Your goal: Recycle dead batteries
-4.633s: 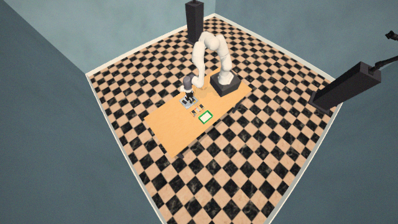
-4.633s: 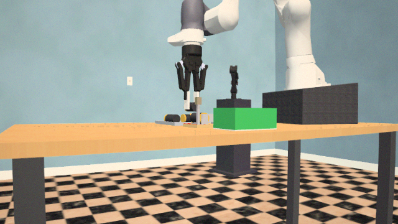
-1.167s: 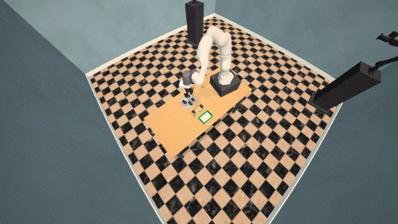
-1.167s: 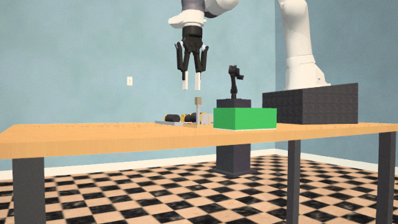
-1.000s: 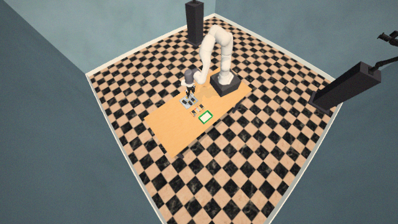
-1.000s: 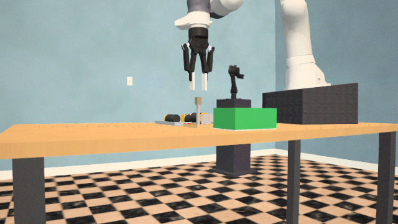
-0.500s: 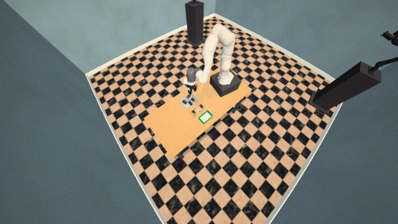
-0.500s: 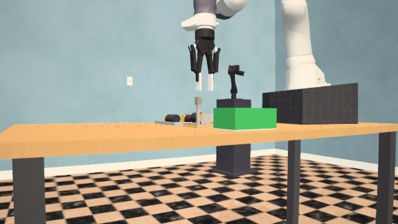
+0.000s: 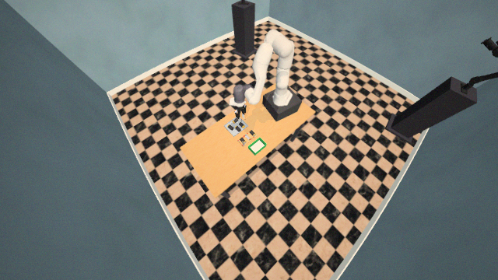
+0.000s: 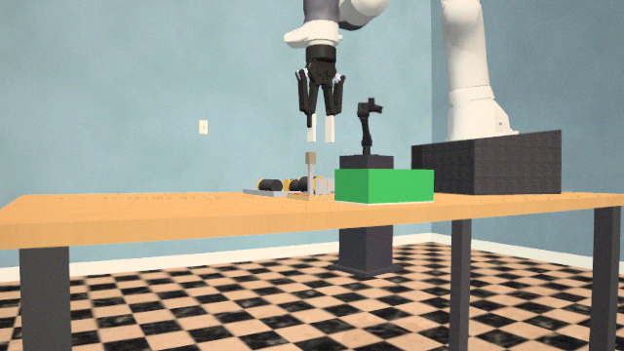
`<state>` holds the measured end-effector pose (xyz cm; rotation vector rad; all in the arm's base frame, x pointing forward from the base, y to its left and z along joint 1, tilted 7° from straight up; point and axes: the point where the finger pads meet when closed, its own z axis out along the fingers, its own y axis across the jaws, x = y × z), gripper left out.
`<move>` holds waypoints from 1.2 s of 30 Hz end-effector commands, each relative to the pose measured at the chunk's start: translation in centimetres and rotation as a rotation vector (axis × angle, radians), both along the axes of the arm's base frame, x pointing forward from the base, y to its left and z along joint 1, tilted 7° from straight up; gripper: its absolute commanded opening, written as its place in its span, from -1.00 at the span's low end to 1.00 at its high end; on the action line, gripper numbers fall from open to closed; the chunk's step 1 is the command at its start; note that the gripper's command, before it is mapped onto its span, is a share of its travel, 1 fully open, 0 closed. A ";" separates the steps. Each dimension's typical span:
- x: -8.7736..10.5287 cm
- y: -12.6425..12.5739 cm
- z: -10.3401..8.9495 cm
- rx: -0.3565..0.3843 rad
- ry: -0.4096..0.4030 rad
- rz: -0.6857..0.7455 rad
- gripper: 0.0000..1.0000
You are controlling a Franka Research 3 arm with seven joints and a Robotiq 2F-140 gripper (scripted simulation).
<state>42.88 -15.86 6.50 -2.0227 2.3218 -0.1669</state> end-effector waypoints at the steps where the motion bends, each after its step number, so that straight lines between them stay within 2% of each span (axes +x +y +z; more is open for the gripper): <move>1: 0.1 -0.1 0.1 -0.002 -0.003 0.013 -0.41; 14: 0.3 -0.2 -1.8 -0.002 -0.003 0.013 -0.41; 28: 0.8 -0.4 -6.6 -0.002 -0.003 0.013 -0.41; 36: 0.9 -0.4 -7.0 -0.002 -0.003 0.013 -0.41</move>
